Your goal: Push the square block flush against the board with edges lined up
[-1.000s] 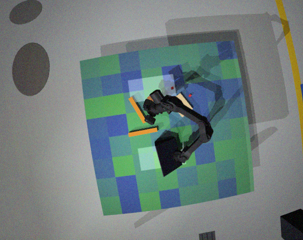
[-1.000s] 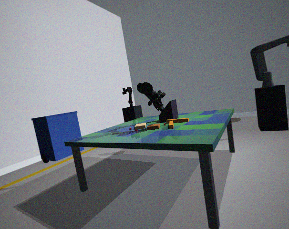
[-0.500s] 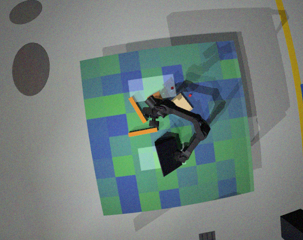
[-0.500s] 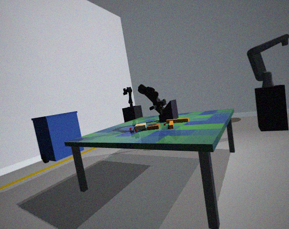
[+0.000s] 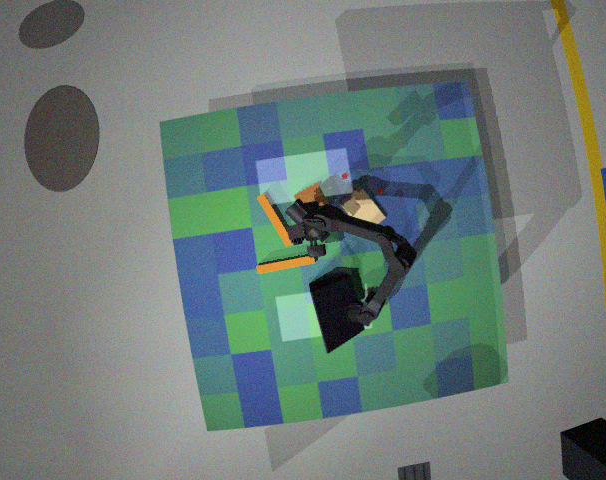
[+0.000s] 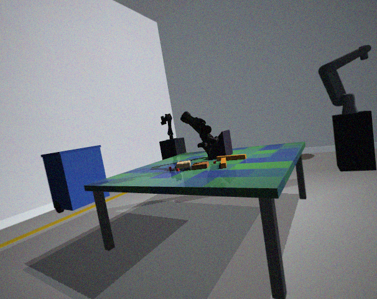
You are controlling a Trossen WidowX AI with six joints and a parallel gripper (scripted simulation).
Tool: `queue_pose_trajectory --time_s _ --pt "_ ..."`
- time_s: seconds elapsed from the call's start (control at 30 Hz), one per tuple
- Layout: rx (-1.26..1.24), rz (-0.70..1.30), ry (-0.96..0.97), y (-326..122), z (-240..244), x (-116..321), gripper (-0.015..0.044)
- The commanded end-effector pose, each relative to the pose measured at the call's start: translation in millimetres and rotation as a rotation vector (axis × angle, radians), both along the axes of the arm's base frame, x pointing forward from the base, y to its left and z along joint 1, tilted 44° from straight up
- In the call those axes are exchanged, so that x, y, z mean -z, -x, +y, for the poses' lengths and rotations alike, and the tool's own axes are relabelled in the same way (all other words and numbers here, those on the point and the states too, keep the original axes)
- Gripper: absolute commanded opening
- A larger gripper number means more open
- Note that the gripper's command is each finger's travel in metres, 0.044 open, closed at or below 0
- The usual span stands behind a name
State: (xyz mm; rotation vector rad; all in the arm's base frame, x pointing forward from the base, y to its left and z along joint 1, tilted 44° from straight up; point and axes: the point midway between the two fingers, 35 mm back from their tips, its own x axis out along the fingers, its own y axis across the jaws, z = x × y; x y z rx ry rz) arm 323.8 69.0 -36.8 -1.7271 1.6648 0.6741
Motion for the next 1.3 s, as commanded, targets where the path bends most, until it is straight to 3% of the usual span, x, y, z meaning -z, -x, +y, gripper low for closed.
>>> queue_pose_trajectory --time_s 0.0,0.17,1.27 --pt "-0.012 0.012 0.015 1 -5 4 0.0" --pt "-0.012 0.012 0.018 -2 -41 41 0.0" --pt "-0.013 0.011 0.013 -7 -8 69 0.0"
